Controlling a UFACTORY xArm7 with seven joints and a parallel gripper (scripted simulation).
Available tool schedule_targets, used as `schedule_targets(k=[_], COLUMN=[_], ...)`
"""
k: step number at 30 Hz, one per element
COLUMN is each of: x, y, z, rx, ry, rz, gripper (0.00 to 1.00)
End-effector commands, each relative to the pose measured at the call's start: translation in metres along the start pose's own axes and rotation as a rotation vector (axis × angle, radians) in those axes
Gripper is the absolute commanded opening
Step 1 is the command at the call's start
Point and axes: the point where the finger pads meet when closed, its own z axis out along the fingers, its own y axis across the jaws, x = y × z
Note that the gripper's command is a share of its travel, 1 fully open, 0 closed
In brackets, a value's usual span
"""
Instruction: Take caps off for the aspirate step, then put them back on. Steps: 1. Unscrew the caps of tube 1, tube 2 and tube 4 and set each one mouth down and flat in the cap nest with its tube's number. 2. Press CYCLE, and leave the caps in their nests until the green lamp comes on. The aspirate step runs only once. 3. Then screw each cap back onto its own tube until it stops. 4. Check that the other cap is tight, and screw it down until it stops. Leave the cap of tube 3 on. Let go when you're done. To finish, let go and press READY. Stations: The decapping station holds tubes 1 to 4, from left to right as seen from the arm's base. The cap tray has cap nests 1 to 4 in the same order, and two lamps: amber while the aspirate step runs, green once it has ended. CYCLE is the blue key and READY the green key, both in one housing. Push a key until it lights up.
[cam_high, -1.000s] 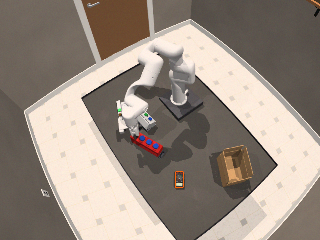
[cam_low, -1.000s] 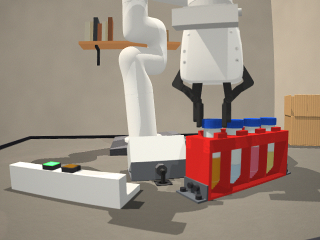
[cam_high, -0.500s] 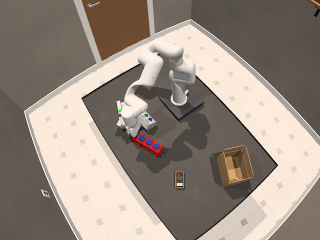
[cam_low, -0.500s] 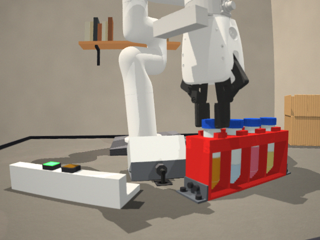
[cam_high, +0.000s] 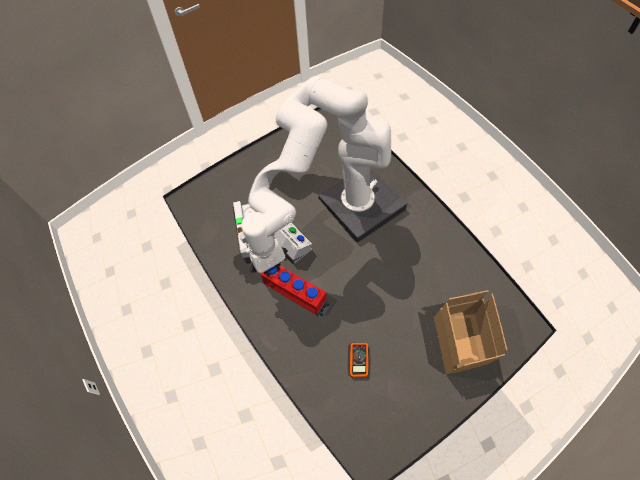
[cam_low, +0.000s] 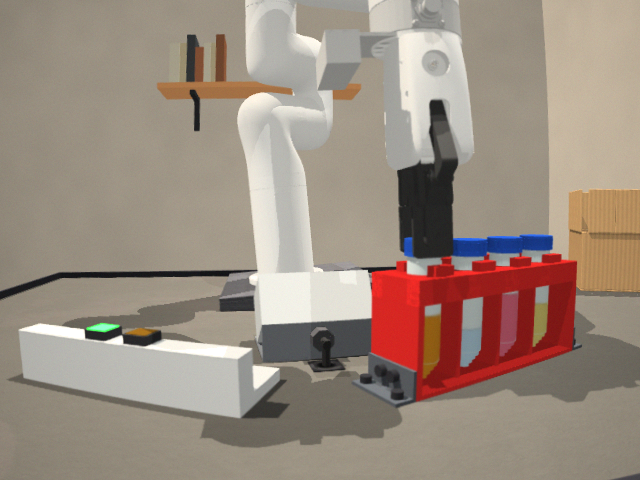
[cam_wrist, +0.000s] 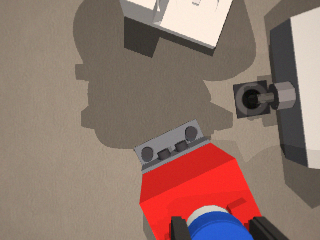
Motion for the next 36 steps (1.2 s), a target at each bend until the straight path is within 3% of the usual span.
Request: schedule_targets(k=[1, 4, 11, 12, 24, 28, 35, 36], x=[-0.0007, -0.0007, -0.0007, -0.0007, -0.0007, -0.0008, -0.0008, -0.0008], y=[-0.0012, -0.0011, -0.0011, -0.0011, -0.0011, -0.0010, -0.0010, -0.0010], z=[-0.0013, -0.0012, -0.0012, -0.0012, -0.0013, -0.0017, -0.0017, -0.0017], rx=[0.020, 0.023, 0.023, 0.023, 0.023, 0.019, 0.016, 0.013], ry=[0.030, 0.031, 0.031, 0.031, 0.031, 0.034, 0.037, 0.037], rz=[0.193, 0.335, 0.335, 0.335, 0.335, 0.033, -0.162, -0.266], gripper=[0.00, 0.00, 0.00, 0.46, 0.46, 0.46, 0.46, 0.46])
